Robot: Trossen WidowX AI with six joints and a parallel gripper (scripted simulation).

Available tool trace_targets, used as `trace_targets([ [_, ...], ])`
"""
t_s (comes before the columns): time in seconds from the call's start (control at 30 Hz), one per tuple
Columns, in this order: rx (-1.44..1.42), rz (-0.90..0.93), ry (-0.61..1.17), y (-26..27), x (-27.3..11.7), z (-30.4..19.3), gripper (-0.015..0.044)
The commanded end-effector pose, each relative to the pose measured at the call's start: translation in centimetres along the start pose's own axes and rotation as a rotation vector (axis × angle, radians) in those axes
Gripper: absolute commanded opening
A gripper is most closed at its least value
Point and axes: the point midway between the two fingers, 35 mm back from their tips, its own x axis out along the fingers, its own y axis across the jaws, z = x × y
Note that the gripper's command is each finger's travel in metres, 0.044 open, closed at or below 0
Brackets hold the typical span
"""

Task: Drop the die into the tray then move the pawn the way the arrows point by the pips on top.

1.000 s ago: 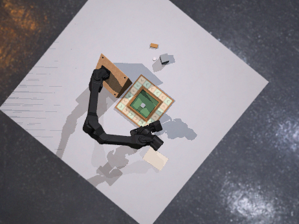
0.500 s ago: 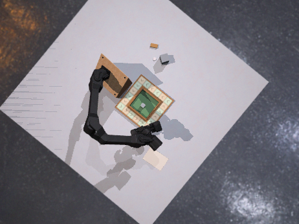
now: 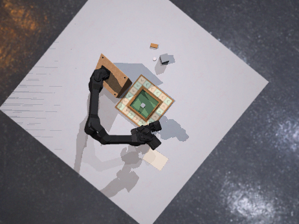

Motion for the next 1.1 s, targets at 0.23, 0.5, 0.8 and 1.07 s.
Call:
trace_targets([
  [0.23, -0.012, -0.001, 0.001, 0.2, 0.4, -0.2, 0.0055],
  [0.5, -0.012, -0.001, 0.001, 0.2, 0.4, -0.2, 0.0],
  [0.8, 0.0, 0.02, 0.0, 0.9, -5.3, 0.3, 0.0],
  [1.07, -0.01, 0.007, 0.004, 0.6, -11.2, 0.0, 0.0],
])
